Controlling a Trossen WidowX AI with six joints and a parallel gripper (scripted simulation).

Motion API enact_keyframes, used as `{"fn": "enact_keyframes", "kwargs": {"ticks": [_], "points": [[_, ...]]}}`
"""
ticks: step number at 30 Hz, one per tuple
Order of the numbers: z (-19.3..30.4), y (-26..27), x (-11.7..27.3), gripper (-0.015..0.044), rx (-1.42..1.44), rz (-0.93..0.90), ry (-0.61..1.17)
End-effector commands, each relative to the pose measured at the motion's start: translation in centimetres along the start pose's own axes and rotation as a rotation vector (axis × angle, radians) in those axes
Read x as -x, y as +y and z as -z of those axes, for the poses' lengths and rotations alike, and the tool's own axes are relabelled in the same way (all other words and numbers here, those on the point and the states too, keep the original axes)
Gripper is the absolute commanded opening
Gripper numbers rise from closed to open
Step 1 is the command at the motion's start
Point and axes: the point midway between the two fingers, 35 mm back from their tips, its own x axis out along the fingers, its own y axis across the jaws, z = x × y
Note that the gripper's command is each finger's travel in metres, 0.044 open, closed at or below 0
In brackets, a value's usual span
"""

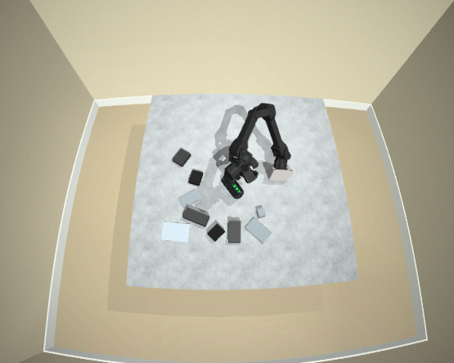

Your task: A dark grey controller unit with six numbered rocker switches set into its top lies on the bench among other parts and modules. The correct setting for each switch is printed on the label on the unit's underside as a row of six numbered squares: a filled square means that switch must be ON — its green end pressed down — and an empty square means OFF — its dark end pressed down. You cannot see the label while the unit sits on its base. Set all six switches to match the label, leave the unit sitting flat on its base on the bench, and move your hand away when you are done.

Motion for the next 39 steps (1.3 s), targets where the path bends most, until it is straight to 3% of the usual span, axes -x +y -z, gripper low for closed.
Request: {"fn": "enact_keyframes", "kwargs": {"ticks": [1, 8, 11, 28, 39], "points": [[0.0, 0.0, 0.0, 0.0236, 0.0, 0.0, 0.0], [0.0, 0.0, 0.0, 0.042, 0.0, 0.0, 0.0], [0.0, 0.0, 0.0, 0.044, 0.0, 0.0, 0.0], [-3.5, -9.2, -3.4, 0.0, -0.011, -0.236, -0.006], [-4.7, -10.6, -5.0, 0.0, -0.014, -0.289, -0.004]]}}
